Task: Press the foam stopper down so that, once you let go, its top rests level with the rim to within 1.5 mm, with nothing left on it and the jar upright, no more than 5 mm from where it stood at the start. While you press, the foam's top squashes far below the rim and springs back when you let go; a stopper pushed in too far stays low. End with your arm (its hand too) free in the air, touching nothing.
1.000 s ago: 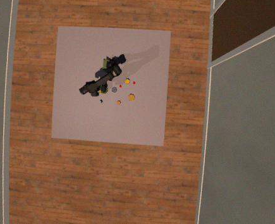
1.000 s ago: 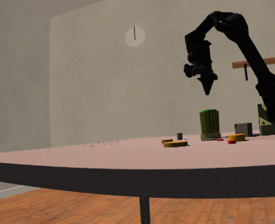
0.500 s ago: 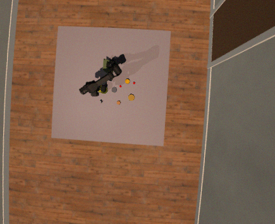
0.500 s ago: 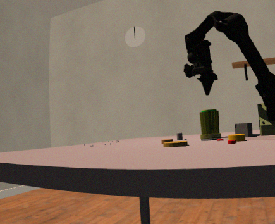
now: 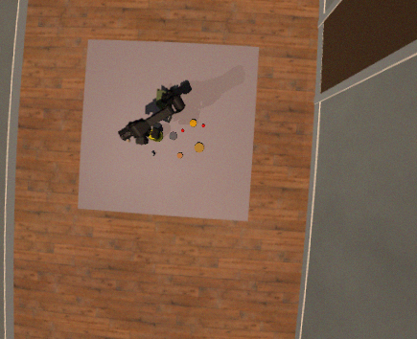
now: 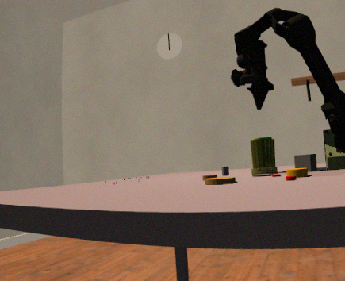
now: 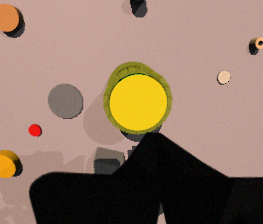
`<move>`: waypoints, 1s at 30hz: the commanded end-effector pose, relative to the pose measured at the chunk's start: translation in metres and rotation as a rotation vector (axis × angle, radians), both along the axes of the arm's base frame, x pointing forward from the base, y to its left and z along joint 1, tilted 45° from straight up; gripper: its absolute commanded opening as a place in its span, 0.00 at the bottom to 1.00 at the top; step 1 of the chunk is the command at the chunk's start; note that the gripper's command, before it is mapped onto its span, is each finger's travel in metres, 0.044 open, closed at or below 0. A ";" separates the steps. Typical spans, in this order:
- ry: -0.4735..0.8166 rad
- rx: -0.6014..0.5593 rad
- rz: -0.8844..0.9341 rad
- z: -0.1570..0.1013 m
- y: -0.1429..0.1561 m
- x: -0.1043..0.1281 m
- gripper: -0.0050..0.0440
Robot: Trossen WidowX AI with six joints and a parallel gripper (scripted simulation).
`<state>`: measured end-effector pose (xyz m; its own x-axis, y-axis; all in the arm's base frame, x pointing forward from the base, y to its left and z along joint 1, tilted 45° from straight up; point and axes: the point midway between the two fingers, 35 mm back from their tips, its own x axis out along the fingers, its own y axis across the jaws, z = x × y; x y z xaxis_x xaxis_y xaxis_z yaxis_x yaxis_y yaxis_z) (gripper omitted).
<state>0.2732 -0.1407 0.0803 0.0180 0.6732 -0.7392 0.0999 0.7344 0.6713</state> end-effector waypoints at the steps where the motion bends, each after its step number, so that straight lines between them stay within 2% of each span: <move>1: -0.018 -0.036 -0.033 0.016 -0.013 -0.002 0.10; 5: -0.011 -0.012 -0.010 0.000 0.000 0.000 0.10; 14: 0.034 0.044 0.067 -0.051 0.052 -0.005 0.10; 30: 0.037 0.049 0.073 -0.066 0.065 -0.005 0.10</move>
<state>0.2693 -0.0807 0.0190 -0.0550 0.7014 -0.7107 0.0680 0.7127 0.6981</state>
